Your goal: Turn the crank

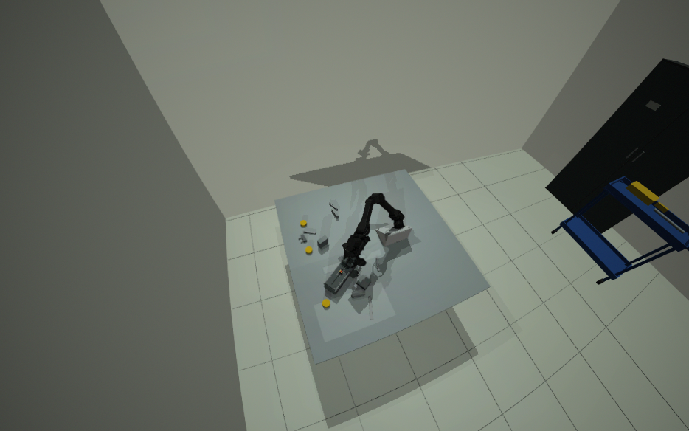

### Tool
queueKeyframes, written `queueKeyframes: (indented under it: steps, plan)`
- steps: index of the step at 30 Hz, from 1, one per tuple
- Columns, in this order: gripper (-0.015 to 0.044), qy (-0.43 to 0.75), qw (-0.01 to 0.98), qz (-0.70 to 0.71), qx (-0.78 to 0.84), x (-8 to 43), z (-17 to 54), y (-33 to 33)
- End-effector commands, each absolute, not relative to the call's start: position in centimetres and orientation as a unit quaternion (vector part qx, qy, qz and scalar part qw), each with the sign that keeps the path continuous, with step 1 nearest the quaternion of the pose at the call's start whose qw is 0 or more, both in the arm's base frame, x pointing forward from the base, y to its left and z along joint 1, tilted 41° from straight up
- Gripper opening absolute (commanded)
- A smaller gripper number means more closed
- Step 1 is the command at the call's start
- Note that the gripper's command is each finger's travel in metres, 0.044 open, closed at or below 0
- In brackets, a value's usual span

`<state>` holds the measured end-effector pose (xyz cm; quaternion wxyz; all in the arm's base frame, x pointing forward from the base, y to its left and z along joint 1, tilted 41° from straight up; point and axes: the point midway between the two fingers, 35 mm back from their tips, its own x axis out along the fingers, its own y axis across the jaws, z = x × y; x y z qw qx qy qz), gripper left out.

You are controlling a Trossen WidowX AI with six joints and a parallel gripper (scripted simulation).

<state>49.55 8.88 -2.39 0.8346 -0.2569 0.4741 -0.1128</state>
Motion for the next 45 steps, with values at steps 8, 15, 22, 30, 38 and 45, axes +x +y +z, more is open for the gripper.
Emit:
queueKeyframes:
  steps: [8, 15, 22, 30, 38, 45]
  plan:
    - [0.0125, 0.474, 0.835, -0.113, -0.257, 49.55, -2.39, 8.89]
    - [0.0, 0.474, 0.835, -0.113, -0.257, 49.55, -2.39, 8.89]
    - [0.0, 0.474, 0.835, -0.113, -0.257, 49.55, -2.39, 8.89]
    - [0.0, 0.474, 0.835, -0.113, -0.257, 49.55, -2.4, 8.89]
    - [0.0184, 0.474, 0.835, -0.113, -0.257, 49.55, -2.4, 8.89]
    - [0.0368, 0.474, 0.835, -0.113, -0.257, 49.55, -2.4, 8.89]
